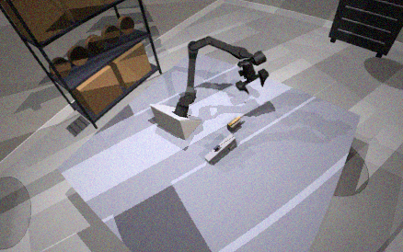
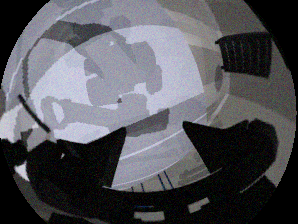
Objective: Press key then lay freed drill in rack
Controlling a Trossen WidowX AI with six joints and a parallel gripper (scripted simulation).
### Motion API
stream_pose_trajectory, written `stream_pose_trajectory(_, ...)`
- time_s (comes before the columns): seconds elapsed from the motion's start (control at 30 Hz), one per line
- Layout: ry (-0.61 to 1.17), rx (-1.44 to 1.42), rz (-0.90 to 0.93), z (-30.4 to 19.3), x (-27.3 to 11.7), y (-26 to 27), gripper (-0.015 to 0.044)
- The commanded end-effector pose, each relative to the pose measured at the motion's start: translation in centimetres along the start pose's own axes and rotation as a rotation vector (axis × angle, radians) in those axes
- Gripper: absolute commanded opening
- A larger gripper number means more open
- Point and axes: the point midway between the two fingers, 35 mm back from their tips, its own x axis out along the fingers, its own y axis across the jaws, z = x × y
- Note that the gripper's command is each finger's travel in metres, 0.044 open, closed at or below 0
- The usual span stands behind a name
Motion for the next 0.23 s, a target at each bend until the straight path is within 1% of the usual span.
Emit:
stream_pose_trajectory(0.0,-0.010,-0.208,-0.125,3.6,-1.7,-3.2,0.0440)
stream_pose_trajectory(0.2,-0.031,-0.515,-0.350,10.1,-5.7,-7.4,0.0440)
